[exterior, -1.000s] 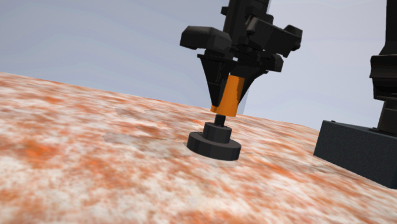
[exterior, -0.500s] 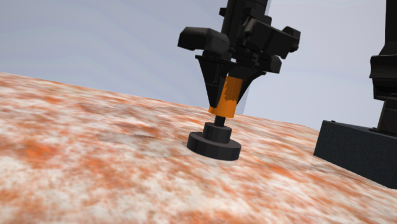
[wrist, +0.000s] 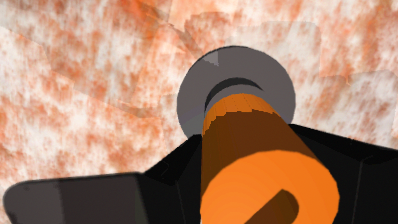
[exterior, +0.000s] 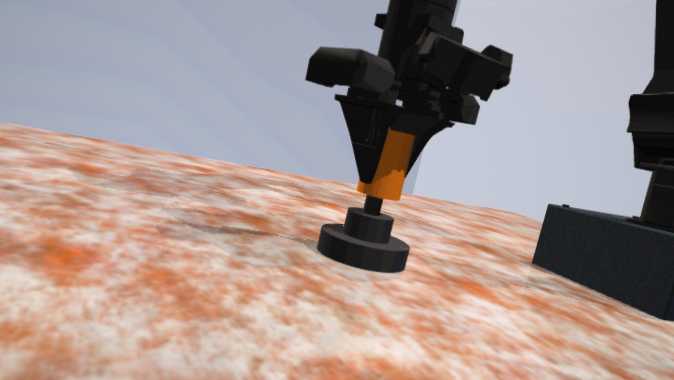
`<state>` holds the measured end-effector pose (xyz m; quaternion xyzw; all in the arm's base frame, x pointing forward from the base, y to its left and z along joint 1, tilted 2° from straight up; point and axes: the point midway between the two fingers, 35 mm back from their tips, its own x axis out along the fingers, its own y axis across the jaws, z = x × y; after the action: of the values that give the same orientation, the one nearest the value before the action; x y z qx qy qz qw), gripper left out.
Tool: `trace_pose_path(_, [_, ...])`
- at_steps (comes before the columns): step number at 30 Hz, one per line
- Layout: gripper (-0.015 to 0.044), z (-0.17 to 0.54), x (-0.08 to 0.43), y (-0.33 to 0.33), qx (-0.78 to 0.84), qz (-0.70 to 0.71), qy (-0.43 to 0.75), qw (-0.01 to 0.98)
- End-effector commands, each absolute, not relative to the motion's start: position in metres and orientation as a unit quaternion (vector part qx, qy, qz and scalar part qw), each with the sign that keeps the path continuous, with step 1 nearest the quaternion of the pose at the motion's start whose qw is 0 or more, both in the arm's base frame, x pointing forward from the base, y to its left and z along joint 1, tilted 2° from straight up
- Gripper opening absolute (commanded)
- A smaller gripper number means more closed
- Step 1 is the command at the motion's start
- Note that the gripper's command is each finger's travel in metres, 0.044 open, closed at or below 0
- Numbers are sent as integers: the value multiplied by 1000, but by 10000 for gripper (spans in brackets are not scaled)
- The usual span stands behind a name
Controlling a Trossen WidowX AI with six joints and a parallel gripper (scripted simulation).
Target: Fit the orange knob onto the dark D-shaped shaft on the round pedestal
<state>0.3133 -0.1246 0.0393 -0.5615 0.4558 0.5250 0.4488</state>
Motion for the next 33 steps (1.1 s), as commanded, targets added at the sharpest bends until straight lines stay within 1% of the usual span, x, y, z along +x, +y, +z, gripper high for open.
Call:
trace_pose_path(1, [0,44,313,-124,-579,539,435,431])
trace_pose_path(5, [0,45,313,-124,-605,565,401,394])
trace_pose_path(33, [0,39,317,-125,-605,564,401,394])
